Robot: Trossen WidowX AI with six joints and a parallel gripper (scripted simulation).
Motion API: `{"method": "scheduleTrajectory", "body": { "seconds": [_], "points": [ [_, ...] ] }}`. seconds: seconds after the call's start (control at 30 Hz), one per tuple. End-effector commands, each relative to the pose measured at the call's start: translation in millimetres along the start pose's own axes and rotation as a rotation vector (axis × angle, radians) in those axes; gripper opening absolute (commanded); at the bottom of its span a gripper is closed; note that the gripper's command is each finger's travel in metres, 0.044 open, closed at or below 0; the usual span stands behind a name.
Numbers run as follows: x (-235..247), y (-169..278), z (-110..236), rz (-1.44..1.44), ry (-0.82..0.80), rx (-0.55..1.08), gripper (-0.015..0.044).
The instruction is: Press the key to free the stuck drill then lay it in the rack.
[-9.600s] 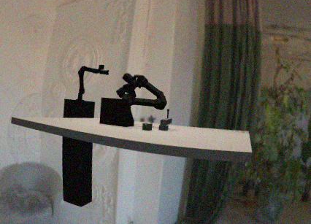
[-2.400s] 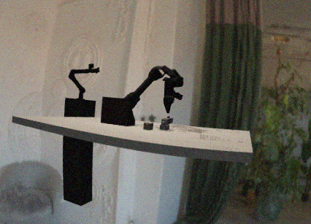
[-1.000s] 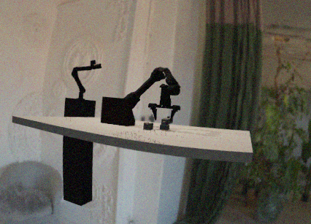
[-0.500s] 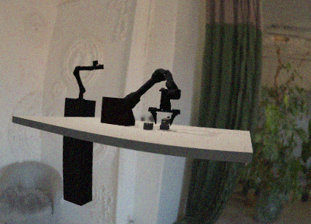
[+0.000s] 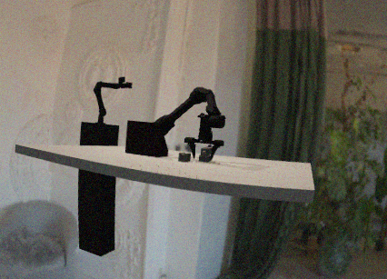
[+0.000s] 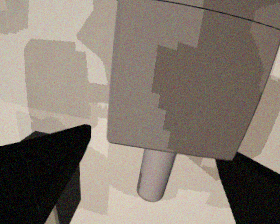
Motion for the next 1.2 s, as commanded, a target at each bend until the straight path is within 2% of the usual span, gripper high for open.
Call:
{"method": "scheduleTrajectory", "body": {
  "seconds": [0.0, 0.37, 0.6, 1.17],
  "points": [
    [0, 0, 1, 0.000, 0.001, 0.000, 0.0335],
    [0, 0, 1, 0.000, 0.001, 0.000, 0.0046],
    [0, 0, 1, 0.000, 0.001, 0.000, 0.0000],
    [-4, 17, 0, -0.005, 0.001, -0.004, 0.0000]
  ]
}}
Point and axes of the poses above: the point midway between the two fingers, 35 mm back from their tips, its own z axis back along the fingers, its own x axis across the jaws, y = z × x, the point moved 7 cm from there along z, back along the fingers, and after that the axes turned 13 degrees about -z, right-handed, at the moved point
